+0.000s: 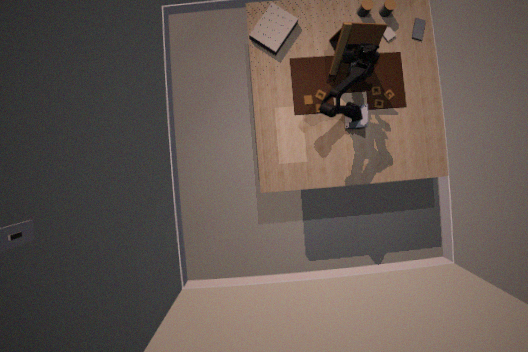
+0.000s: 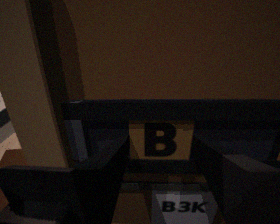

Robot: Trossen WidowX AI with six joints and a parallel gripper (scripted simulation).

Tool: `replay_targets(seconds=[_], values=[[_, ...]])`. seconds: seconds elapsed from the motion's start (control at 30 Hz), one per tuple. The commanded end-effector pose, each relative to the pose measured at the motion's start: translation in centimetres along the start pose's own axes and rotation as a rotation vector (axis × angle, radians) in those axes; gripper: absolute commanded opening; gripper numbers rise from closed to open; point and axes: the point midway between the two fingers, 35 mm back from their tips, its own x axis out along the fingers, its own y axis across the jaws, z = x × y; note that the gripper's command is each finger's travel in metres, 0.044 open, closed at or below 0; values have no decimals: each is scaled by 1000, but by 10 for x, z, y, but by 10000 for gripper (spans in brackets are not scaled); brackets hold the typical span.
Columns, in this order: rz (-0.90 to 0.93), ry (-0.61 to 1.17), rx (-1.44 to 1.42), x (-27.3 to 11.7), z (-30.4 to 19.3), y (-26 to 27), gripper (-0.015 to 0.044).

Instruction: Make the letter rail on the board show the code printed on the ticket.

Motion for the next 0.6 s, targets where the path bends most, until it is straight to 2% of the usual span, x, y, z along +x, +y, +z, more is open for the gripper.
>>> replay_targets(seconds=[0.0,0.57], values=[[-2,1,6,0,0,3,0],[-2,1,7,0,1,17,0]])
